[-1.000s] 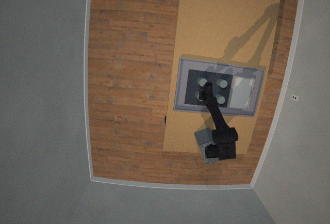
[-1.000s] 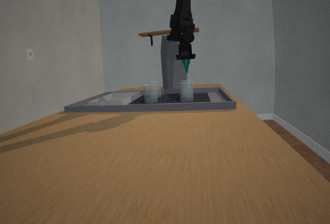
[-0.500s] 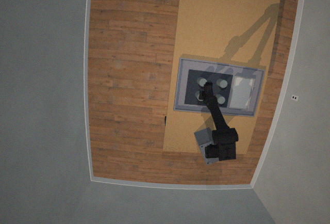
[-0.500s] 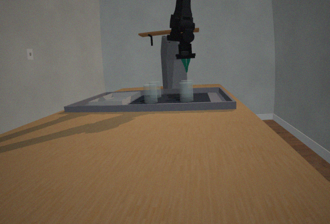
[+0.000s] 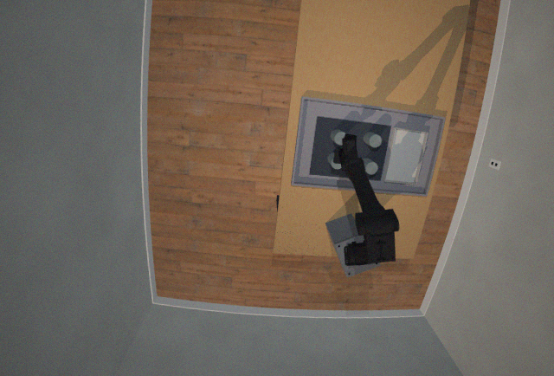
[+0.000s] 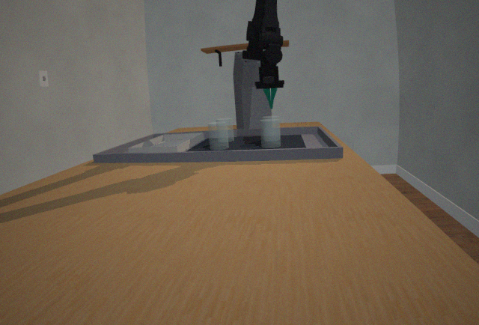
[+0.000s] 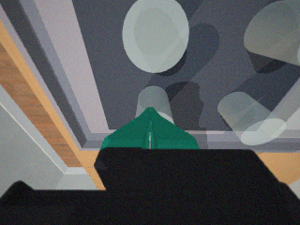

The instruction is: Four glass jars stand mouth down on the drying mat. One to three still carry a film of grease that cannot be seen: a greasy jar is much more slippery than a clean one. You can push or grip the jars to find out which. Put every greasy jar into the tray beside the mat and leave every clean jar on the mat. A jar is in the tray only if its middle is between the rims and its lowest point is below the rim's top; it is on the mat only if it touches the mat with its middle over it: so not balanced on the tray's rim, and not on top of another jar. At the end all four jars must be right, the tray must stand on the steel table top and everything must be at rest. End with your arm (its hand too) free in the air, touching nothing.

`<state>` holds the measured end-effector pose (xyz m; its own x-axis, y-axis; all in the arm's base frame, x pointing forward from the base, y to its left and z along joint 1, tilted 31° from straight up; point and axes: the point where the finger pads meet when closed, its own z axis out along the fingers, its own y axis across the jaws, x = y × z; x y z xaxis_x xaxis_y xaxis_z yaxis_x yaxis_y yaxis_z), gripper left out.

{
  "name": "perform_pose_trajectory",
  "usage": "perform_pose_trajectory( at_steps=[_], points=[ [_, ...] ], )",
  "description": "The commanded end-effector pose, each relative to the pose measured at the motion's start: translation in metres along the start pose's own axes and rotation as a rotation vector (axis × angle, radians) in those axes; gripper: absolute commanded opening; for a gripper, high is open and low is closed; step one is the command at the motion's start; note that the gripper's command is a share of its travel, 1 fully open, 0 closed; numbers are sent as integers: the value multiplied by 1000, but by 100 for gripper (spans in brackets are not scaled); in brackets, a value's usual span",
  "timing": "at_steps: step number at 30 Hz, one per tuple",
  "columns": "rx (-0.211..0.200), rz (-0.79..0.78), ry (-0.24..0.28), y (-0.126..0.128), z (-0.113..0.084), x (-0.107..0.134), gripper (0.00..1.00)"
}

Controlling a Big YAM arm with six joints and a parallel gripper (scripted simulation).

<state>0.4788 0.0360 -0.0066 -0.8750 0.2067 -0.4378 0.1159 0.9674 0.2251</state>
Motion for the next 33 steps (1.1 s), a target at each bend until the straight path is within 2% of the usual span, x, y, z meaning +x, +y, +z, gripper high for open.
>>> perform_pose_trajectory(
  at_steps=[1, 3, 5, 9, 33],
  points=[
    [0, 9, -23, -1, 18, -14, 0],
    [0, 9, -23, -1, 27, -14, 0],
    [0, 9, -23, -1, 27, -14, 0],
    [0, 9, -23, -1, 46, -14, 0],
    [0, 9, -23, 1, 52, -14, 0]
  ],
)
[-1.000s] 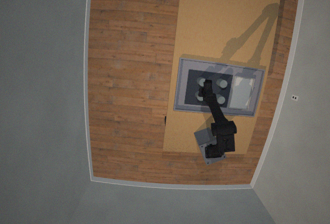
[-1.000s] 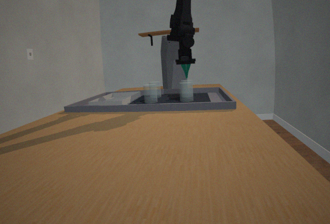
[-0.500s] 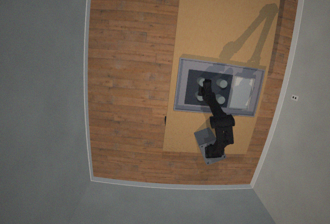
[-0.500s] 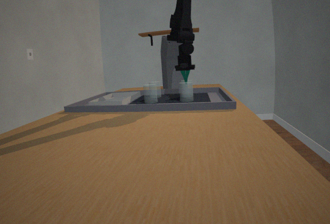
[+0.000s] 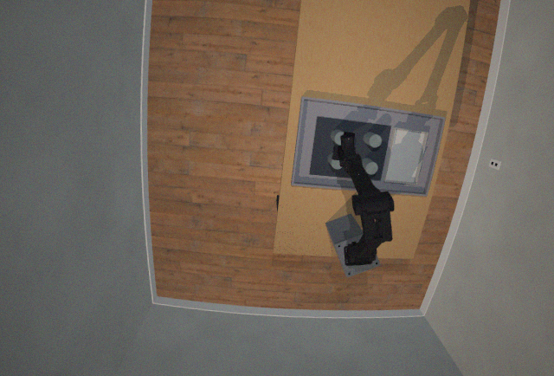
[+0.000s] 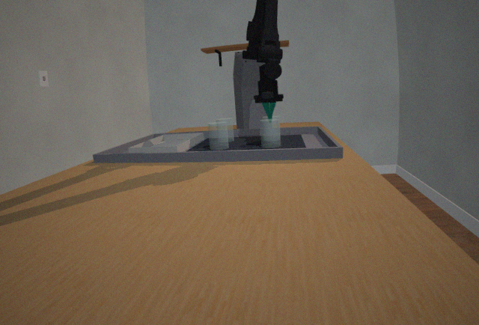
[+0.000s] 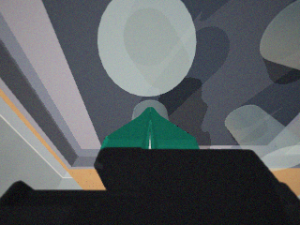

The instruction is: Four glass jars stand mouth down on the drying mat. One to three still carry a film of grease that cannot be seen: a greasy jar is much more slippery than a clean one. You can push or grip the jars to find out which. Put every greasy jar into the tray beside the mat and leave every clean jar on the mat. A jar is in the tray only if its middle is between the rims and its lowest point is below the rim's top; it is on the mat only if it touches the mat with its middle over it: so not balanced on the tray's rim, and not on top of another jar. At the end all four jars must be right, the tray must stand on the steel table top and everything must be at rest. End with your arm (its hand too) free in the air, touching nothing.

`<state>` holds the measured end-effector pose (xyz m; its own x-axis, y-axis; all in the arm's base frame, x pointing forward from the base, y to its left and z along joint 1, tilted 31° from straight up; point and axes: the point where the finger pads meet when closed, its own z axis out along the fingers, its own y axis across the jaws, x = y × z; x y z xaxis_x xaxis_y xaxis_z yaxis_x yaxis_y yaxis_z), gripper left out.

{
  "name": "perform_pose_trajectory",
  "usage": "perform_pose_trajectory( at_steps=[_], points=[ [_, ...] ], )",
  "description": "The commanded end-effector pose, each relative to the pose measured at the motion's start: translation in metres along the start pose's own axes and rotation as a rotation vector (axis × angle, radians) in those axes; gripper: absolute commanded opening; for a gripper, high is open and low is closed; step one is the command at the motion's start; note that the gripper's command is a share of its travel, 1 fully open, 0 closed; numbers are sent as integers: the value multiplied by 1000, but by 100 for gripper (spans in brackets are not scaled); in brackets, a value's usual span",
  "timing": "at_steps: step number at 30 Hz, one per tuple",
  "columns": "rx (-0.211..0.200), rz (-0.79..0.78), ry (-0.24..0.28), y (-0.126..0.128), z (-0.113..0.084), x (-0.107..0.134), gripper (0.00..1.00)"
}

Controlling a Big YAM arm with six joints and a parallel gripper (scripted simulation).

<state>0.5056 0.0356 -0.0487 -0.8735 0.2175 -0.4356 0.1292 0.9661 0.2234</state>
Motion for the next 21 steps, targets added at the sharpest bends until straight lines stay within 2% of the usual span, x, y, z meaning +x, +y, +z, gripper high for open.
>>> perform_pose_trajectory(
  at_steps=[1, 21],
  points=[
    [-8, -2, -23, 8, 2, -9, 0],
    [-8, -2, -23, 9, 4, -8, 0]
  ],
)
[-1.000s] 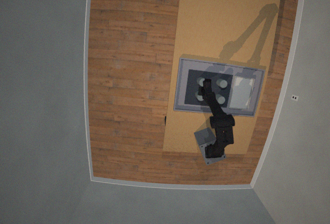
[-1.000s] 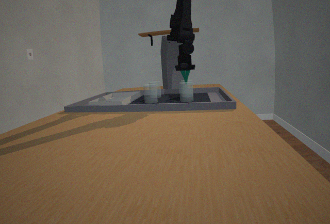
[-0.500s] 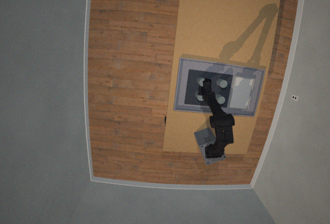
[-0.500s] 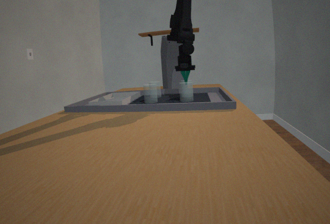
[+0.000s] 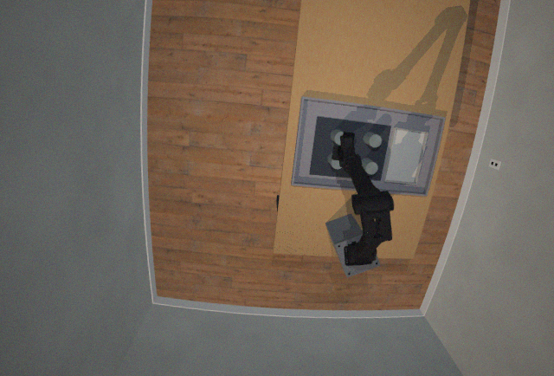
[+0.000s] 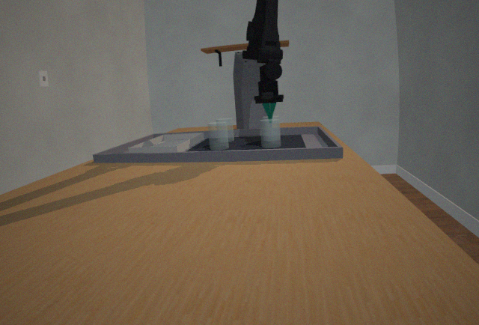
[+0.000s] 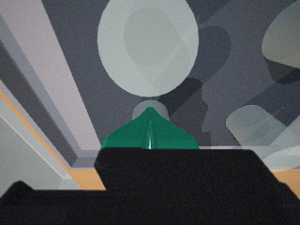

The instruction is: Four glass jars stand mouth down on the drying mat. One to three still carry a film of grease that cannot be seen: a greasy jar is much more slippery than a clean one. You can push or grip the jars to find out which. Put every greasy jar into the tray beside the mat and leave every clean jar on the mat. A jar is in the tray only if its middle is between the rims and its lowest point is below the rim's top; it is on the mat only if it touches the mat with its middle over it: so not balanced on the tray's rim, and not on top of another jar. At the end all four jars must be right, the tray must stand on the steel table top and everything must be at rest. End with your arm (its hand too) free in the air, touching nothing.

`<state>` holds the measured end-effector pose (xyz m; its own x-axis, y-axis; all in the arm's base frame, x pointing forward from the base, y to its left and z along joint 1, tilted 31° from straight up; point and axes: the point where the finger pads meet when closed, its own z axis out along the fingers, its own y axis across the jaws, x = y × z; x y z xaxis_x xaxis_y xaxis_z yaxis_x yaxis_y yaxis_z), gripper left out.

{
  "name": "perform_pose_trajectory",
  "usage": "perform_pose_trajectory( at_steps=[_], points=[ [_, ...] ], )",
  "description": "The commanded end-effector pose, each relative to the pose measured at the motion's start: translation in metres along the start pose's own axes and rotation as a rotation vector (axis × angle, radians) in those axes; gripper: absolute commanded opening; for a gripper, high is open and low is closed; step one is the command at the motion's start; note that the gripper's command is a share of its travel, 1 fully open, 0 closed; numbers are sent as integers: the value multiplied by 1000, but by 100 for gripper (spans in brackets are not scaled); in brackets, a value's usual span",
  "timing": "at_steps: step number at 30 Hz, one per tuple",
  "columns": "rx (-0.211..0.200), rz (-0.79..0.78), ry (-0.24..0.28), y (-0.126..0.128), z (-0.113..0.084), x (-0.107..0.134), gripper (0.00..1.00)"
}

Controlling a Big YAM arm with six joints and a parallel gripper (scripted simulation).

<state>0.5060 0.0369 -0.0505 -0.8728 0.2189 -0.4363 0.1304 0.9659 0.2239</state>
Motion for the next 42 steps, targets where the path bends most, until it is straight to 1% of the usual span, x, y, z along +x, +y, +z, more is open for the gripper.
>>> perform_pose_trajectory(
  at_steps=[1, 42],
  points=[
    [-8, -3, -21, 8, 2, -9, 0],
    [-8, -3, -21, 8, 2, -14, 0]
  ],
)
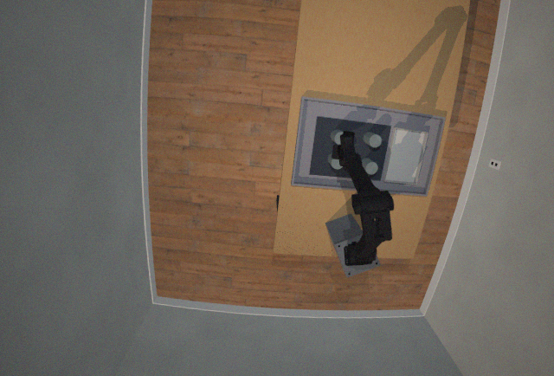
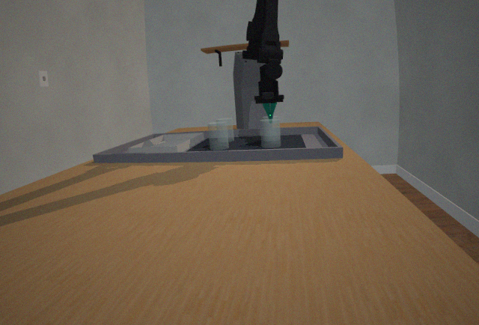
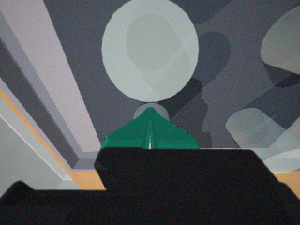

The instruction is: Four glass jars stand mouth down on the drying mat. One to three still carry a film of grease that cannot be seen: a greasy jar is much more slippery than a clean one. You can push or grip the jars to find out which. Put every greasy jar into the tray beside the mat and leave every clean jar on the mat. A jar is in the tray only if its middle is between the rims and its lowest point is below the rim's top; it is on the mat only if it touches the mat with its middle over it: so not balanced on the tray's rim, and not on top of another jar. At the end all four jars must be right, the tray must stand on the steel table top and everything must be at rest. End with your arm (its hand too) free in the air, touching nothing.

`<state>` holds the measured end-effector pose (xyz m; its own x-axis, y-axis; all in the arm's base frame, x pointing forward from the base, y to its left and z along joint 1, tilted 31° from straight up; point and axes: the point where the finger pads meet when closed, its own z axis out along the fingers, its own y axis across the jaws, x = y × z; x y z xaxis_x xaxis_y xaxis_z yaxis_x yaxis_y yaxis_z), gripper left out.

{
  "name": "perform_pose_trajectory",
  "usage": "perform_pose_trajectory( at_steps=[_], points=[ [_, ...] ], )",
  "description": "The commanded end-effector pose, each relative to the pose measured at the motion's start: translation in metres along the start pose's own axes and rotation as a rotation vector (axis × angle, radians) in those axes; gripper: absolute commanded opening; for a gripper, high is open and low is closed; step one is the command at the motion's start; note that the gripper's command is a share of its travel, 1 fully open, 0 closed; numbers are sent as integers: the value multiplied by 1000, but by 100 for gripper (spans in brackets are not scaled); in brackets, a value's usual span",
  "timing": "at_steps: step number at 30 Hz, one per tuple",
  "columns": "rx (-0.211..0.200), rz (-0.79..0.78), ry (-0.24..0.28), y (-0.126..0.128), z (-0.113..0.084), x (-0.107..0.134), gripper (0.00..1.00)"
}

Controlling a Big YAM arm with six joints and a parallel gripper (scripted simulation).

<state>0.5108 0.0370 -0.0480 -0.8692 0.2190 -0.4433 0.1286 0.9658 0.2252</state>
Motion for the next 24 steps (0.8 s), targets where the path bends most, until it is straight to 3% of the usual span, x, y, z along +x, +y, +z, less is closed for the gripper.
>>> perform_pose_trajectory(
  at_steps=[1, 24],
  points=[
    [-6, -2, -14, 7, 2, -9, 0],
    [-6, -2, -14, 7, 2, -12, 0]
  ],
)
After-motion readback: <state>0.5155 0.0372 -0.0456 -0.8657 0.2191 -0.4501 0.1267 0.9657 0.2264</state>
